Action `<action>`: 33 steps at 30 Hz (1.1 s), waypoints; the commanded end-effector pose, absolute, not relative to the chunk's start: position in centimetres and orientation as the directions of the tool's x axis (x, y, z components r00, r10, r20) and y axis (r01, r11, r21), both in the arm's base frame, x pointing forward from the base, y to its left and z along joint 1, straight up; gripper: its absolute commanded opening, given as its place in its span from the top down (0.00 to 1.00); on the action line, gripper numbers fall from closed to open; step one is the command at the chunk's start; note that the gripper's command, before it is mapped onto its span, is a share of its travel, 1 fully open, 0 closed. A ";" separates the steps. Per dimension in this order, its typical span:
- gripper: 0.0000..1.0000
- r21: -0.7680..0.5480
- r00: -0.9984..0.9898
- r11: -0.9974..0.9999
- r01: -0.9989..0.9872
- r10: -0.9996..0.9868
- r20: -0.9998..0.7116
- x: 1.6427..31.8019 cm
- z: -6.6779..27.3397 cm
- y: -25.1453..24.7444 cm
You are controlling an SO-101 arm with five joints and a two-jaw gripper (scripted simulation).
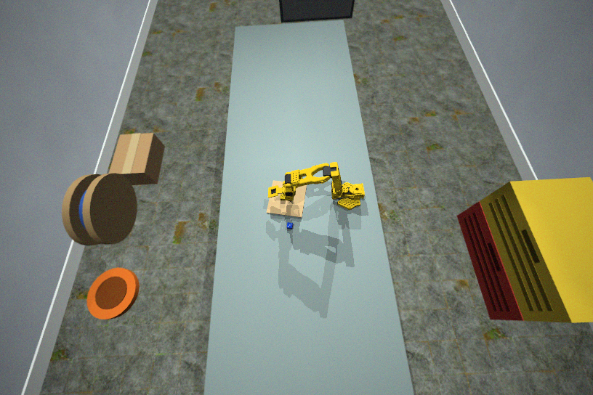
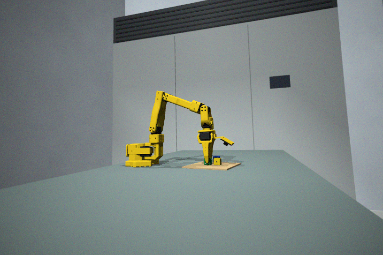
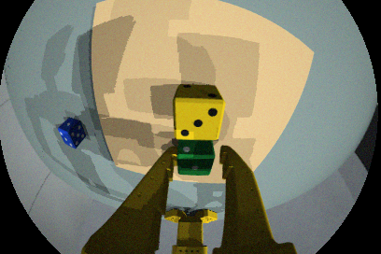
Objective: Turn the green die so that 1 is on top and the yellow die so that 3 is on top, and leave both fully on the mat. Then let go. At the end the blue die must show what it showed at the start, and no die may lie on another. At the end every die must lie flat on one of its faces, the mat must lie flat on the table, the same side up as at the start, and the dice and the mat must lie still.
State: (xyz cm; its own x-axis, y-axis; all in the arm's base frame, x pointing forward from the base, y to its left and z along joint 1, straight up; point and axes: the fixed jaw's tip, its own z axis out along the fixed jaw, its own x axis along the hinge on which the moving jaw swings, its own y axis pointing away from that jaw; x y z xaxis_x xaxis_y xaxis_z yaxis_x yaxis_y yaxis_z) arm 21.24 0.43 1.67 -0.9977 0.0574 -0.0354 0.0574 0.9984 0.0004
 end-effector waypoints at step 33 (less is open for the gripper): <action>0.71 0.003 -0.997 0.998 0.056 0.056 -0.061 21.7 4.2 0.7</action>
State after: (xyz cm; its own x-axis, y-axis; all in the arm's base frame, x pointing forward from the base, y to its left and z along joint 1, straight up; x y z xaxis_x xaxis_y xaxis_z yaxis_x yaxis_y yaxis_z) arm 20.83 0.44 2.15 -0.9984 0.0572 0.0012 0.0572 0.9984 -0.0010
